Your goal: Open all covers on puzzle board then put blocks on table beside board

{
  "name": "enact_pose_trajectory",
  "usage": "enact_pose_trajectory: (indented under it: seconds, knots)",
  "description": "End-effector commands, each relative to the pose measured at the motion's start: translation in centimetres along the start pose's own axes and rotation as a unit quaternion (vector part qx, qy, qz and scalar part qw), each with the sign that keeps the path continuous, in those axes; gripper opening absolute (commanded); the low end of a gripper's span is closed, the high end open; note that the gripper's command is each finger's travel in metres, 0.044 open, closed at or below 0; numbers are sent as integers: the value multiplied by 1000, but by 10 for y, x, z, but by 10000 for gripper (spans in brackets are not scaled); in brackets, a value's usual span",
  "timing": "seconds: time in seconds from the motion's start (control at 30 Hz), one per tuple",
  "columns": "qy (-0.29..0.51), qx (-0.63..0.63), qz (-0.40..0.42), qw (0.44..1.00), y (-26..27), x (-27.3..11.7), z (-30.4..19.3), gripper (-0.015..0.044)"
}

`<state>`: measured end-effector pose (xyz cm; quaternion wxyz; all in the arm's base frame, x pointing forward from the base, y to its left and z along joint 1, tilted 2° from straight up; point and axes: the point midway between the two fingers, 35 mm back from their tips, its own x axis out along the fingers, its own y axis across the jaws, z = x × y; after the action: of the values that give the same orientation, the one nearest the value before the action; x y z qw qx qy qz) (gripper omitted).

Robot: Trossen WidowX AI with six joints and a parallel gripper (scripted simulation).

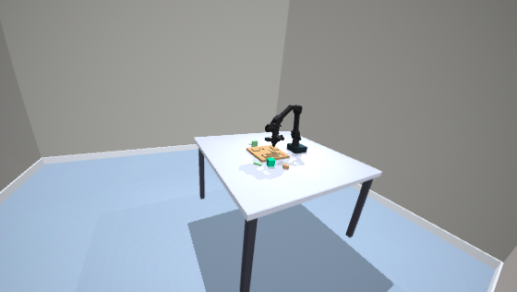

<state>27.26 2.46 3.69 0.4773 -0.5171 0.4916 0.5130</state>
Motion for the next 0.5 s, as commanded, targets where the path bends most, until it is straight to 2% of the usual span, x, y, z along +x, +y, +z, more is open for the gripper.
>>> enact_pose_trajectory:
  seconds: [0.0,0.1,0.23,0.33,0.47]
  knots:
    - [-2,2,-1,1000,0,-7,1,0]
    - [0,34,0,999,2,-3,-1,0]
    - [0,233,0,973,14,-7,-8,0]
    - [0,383,0,924,23,-10,-14,0]
    - [1,567,2,824,37,-12,-20,0]
